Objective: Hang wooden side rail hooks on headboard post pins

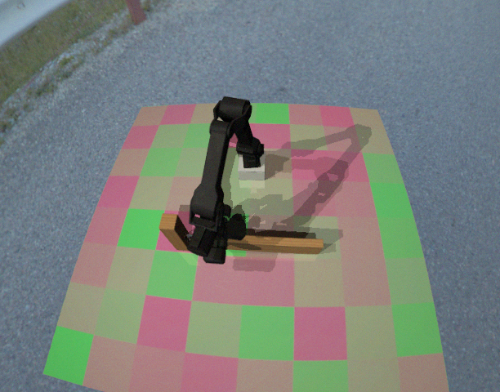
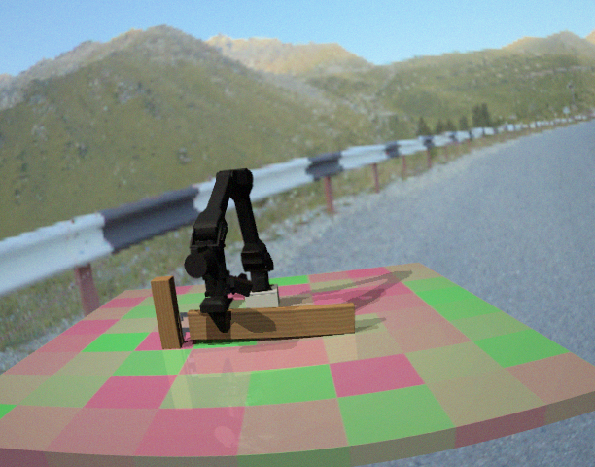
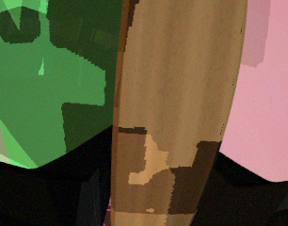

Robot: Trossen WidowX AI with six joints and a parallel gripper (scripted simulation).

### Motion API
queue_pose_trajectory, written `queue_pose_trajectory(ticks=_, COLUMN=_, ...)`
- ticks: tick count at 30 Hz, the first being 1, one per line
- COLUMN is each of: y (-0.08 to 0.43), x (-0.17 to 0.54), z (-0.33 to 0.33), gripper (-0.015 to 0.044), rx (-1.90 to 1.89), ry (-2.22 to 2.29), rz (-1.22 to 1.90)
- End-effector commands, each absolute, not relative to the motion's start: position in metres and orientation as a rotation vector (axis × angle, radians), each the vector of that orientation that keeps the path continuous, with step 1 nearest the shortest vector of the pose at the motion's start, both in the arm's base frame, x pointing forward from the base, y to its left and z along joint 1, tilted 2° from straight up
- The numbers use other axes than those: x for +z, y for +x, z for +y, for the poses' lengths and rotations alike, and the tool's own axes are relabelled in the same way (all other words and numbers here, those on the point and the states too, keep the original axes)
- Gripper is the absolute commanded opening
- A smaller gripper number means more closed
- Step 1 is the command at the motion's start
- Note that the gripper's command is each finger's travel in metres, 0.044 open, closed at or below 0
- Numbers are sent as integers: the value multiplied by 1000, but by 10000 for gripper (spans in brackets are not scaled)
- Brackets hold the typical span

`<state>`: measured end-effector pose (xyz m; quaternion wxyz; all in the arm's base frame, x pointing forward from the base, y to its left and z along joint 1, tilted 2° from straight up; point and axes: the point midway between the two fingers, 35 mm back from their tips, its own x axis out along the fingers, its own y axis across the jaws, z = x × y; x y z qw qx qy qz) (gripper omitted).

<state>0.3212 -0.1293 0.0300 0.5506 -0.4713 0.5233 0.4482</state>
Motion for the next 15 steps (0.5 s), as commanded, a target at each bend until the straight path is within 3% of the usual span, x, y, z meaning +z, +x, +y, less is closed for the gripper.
queue_pose_trajectory(ticks=1, y=322, x=32, z=-131, gripper=0, rx=1057, ry=-1124, rz=1237)
queue_pose_trajectory(ticks=15, y=323, x=32, z=-132, gripper=0, rx=1057, ry=-1124, rz=1237)
